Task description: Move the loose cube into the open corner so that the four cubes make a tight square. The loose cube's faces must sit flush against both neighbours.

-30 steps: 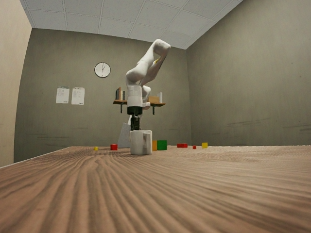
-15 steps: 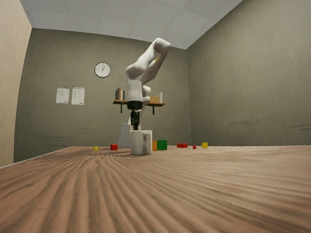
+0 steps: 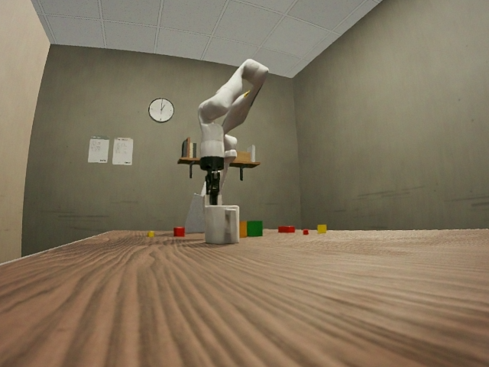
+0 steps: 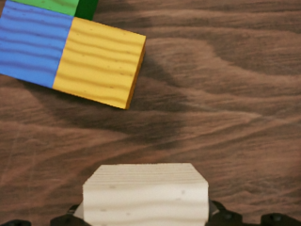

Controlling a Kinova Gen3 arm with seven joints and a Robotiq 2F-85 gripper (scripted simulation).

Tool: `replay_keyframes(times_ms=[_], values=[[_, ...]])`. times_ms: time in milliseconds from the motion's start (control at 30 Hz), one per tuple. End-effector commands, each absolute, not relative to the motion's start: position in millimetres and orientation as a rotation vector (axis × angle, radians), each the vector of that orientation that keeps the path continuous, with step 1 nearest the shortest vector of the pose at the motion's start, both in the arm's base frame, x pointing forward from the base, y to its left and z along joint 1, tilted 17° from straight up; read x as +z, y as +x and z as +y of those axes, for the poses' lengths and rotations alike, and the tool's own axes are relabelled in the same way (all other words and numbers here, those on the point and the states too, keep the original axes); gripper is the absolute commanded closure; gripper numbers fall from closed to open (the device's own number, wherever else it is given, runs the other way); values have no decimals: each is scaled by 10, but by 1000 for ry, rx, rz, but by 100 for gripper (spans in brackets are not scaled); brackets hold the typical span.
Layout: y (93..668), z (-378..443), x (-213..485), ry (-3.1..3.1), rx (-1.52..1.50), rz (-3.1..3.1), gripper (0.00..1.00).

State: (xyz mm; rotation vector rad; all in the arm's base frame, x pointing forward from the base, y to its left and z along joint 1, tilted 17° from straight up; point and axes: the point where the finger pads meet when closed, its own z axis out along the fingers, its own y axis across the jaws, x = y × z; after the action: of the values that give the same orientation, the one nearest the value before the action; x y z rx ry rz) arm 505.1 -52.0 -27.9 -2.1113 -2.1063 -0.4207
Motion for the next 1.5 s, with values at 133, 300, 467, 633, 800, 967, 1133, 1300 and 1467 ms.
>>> replay_keyframes(times_ms=[133, 300, 467, 633, 800, 967, 1133, 1300, 1467], values=[[5047, -446, -240, -2129, -411, -2078, 90], [5162, -190, -148, -2203, -405, -1991, 90], [5257, 198, -25, -2284, -393, -1881, 90], [5296, 423, 45, -2327, -387, -1818, 90], [5325, 669, 122, -2357, -384, -1769, 90], [5323, 719, 135, -2366, -381, -1753, 90], [5314, 718, 132, -2366, -380, -1751, 90], [5314, 718, 132, -2366, -380, -1751, 90], [5314, 718, 132, -2366, -380, -1751, 90]])
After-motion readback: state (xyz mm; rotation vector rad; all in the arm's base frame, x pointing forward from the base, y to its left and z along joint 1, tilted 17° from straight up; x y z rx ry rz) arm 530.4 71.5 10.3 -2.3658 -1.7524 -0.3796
